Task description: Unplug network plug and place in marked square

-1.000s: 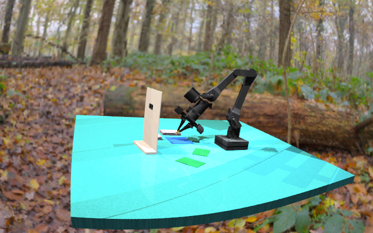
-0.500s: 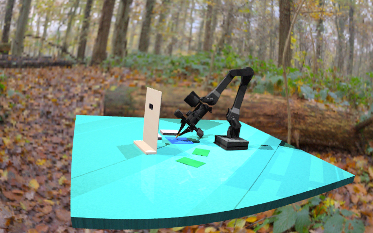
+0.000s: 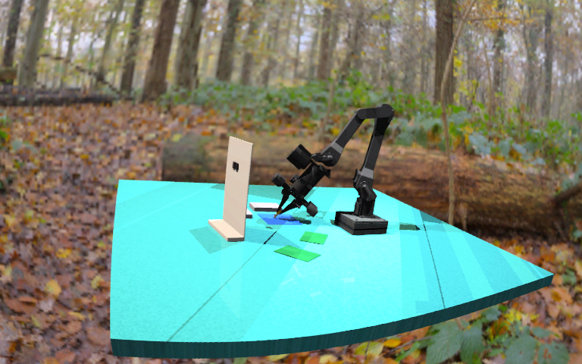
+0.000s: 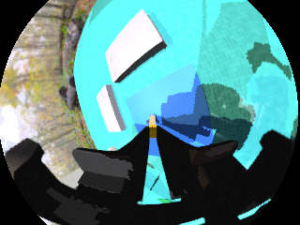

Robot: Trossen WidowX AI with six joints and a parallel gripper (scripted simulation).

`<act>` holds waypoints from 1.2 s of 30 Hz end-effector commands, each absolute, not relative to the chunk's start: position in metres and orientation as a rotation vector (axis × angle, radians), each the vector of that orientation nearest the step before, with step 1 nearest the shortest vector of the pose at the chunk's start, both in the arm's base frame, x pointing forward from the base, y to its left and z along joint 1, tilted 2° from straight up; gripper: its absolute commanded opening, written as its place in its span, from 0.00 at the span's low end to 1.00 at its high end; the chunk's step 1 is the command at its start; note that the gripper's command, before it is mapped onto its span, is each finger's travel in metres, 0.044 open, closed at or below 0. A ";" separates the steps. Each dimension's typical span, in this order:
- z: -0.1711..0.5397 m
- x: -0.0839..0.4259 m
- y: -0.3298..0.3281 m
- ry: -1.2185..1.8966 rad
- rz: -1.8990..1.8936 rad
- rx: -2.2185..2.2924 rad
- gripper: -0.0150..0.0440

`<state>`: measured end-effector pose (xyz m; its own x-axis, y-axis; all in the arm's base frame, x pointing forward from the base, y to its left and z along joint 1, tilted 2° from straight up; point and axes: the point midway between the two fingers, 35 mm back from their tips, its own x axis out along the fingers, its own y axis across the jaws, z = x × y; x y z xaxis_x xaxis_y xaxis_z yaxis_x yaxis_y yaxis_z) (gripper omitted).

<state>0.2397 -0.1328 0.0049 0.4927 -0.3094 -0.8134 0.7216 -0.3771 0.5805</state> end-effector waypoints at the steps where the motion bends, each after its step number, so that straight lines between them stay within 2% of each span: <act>1: 0.002 0.240 -0.133 0.369 -1.142 1.609 0.25; 8: 0.004 0.240 -0.133 0.362 -1.143 1.611 0.25; 14: 0.004 0.240 -0.133 0.362 -1.143 1.611 0.52; 36: 0.015 0.234 -0.129 0.365 -1.143 1.610 0.52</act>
<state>0.2344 -0.1293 0.0105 0.4867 -0.3046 -0.8188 0.7279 -0.3768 0.5728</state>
